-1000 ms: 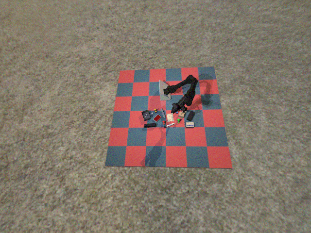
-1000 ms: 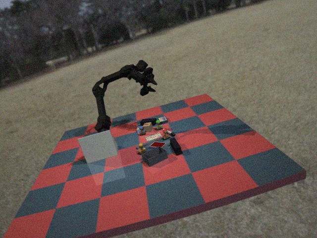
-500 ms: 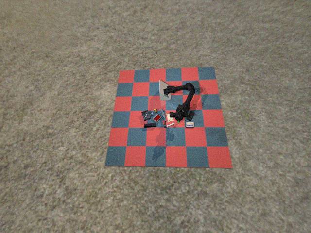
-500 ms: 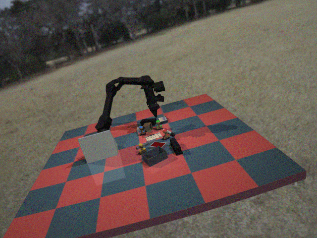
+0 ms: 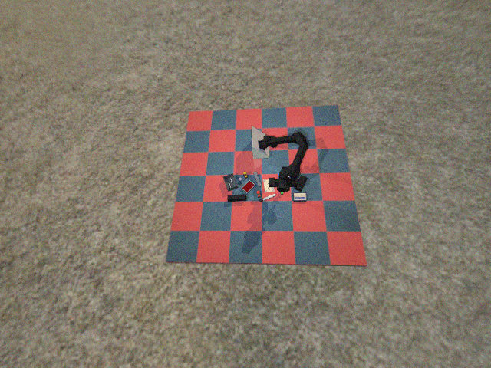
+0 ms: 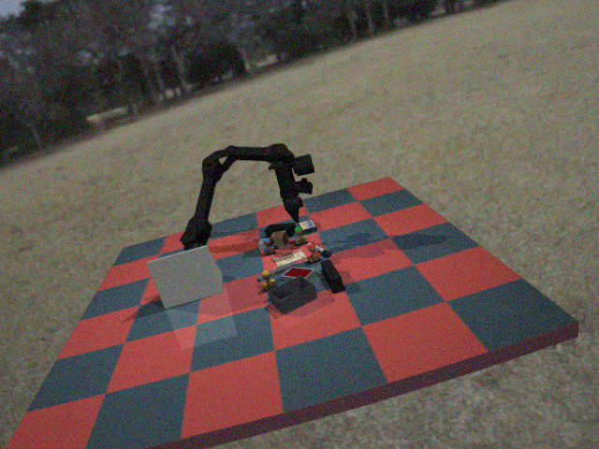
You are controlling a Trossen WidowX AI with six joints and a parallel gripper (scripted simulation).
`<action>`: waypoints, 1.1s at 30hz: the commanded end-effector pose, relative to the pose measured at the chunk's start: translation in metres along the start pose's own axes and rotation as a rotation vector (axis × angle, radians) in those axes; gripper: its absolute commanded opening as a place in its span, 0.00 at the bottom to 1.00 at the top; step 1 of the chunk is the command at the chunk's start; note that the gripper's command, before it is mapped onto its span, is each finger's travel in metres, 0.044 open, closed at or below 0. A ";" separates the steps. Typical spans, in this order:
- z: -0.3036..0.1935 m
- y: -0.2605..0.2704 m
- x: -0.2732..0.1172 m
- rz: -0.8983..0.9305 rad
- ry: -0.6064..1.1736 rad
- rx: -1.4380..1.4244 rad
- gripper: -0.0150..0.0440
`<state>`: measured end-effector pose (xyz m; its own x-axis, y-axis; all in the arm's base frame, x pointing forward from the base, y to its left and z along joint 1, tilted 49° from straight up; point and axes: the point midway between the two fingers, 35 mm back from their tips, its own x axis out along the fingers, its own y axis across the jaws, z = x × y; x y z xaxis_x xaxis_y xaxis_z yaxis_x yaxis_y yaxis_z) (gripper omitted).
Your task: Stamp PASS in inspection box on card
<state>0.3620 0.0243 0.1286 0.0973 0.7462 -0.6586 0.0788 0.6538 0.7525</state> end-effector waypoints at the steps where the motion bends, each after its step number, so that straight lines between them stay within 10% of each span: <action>1: -0.001 0.001 0.009 0.005 0.008 0.004 0.64; 33: -0.001 0.002 0.061 0.008 0.008 0.004 0.64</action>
<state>0.3687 0.0644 0.0945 0.0973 0.7479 -0.6567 0.0785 0.6520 0.7541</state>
